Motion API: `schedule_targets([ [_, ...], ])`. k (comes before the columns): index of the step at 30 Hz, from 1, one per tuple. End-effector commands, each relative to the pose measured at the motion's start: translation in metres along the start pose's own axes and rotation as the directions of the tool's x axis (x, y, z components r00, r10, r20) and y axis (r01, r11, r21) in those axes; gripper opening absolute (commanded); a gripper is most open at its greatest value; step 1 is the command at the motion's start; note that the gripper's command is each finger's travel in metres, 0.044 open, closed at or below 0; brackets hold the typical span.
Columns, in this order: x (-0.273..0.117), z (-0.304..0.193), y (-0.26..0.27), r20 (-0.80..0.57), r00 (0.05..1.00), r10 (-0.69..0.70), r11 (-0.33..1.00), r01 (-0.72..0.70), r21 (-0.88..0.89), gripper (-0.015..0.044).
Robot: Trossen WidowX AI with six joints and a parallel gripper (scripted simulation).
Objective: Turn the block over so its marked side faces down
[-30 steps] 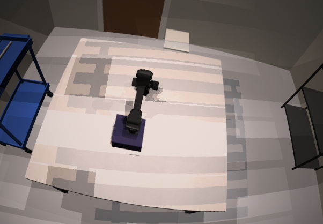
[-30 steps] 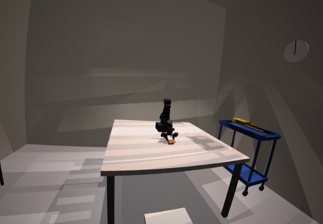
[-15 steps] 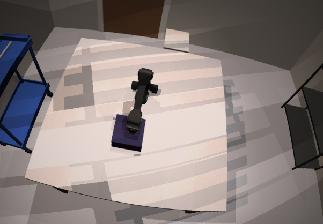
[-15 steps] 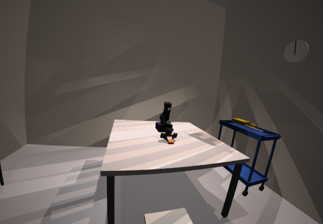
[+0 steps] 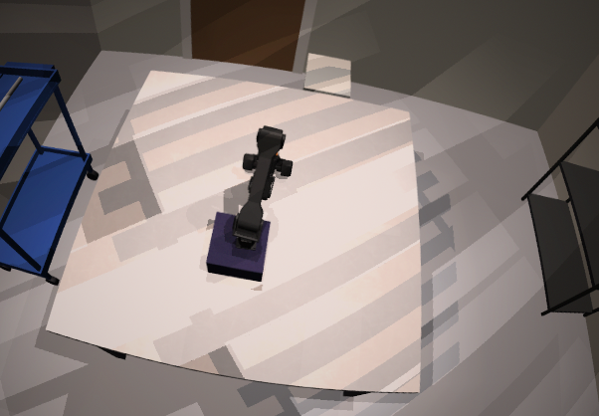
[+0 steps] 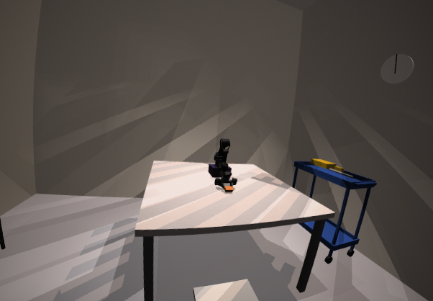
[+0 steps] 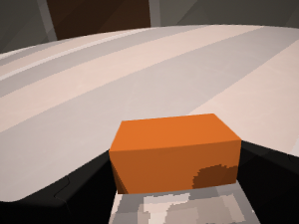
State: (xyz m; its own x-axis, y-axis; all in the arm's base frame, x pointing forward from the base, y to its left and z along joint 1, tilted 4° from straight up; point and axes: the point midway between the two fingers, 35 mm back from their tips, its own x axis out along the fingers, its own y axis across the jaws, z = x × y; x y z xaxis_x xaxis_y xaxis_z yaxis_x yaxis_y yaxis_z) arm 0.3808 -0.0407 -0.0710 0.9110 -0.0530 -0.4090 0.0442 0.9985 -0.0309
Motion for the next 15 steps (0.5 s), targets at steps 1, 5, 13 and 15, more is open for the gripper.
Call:
schedule_targets([
  [1, -0.0004, 0.0014, 0.0005, 0.008, 1.0, 0.004, 1.0, -0.004, 0.002, 0.0],
  [5, -0.0004, 0.0014, 0.0005, 0.008, 1.0, 0.004, 1.0, -0.004, 0.002, 0.0],
  [13, -0.0004, 0.0014, 0.0005, 0.008, 1.0, 0.004, 1.0, -0.004, 0.002, 0.0184],
  [15, -0.0004, 0.0014, 0.0005, 0.008, 1.0, 0.004, 1.0, -0.004, 0.002, 0.0236],
])
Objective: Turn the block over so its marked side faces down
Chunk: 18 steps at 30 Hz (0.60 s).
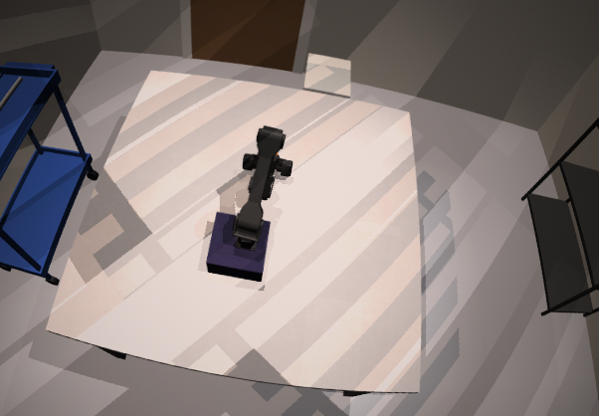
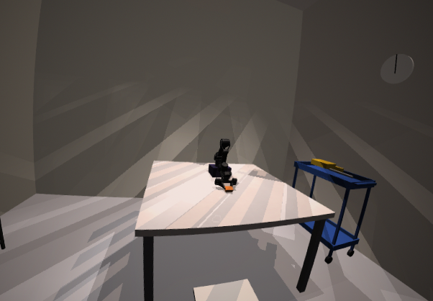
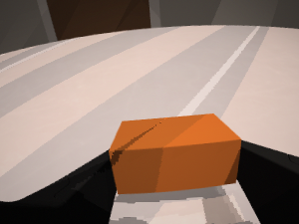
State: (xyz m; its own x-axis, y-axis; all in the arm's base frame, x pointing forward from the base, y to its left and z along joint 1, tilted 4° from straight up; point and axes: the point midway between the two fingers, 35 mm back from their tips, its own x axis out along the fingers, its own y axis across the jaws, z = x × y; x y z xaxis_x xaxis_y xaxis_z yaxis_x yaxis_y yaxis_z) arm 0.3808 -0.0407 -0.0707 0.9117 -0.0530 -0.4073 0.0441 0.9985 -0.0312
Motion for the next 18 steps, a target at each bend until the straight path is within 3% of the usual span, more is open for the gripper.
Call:
schedule_targets([
  [1, -0.0002, 0.0011, 0.0005, 0.006, 1.0, 0.004, 1.0, -0.004, 0.003, 0.0262],
  [8, -0.0002, 0.0011, 0.0005, 0.006, 1.0, 0.004, 1.0, -0.004, 0.003, 0.044],
  [18, -0.0002, 0.0011, 0.0005, 0.006, 1.0, 0.004, 1.0, -0.004, 0.003, 0.044],
])
